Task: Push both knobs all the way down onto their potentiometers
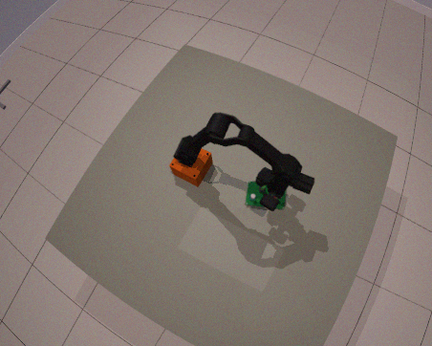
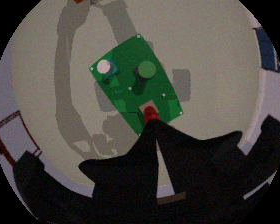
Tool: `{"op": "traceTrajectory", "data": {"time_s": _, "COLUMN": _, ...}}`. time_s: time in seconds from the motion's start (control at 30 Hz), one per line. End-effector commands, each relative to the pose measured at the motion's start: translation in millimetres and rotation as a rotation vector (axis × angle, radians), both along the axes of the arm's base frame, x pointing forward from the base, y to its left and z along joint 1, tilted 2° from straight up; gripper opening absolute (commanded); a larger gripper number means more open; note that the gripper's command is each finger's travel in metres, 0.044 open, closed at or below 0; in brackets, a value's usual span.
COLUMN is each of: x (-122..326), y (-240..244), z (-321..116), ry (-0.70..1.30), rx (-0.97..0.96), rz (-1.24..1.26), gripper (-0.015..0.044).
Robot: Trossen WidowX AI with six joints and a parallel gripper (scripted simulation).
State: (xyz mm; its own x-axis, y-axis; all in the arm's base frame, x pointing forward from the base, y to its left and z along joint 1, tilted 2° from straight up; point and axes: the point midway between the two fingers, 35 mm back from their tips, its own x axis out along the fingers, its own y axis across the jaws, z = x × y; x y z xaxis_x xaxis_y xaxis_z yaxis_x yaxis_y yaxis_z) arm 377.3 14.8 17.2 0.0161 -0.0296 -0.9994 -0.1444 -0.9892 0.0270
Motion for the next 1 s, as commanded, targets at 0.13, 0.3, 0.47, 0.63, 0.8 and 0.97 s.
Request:
{"op": "traceTrajectory", "data": {"time_s": 0.13, "x": 0, "y": 0, "z": 4, "ry": -0.001, "rx": 0.000, "rz": 0.000, "gripper": 0.0053}}
{"op": "traceTrajectory", "data": {"time_s": 0.3, "x": 0, "y": 0, "z": 4, "ry": -0.001, "rx": 0.000, "rz": 0.000, "gripper": 0.0184}}
{"op": "traceTrajectory", "data": {"time_s": 0.47, "x": -29, "y": -1, "z": 16, "ry": -0.001, "rx": 0.000, "rz": 0.001, "gripper": 0.0315}}
{"op": "traceTrajectory", "data": {"time_s": 0.63, "x": -90, "y": -4, "z": 29, "ry": 0.001, "rx": 0.000, "rz": 0.002, "gripper": 0.0440}}
{"op": "traceTrajectory", "data": {"time_s": 0.8, "x": -154, "y": -8, "z": 28, "ry": 0.002, "rx": 0.001, "rz": 0.002, "gripper": 0.0440}}
{"op": "traceTrajectory", "data": {"time_s": 0.97, "x": -172, "y": -9, "z": 25, "ry": 0.002, "rx": 0.001, "rz": 0.003, "gripper": 0.0440}}
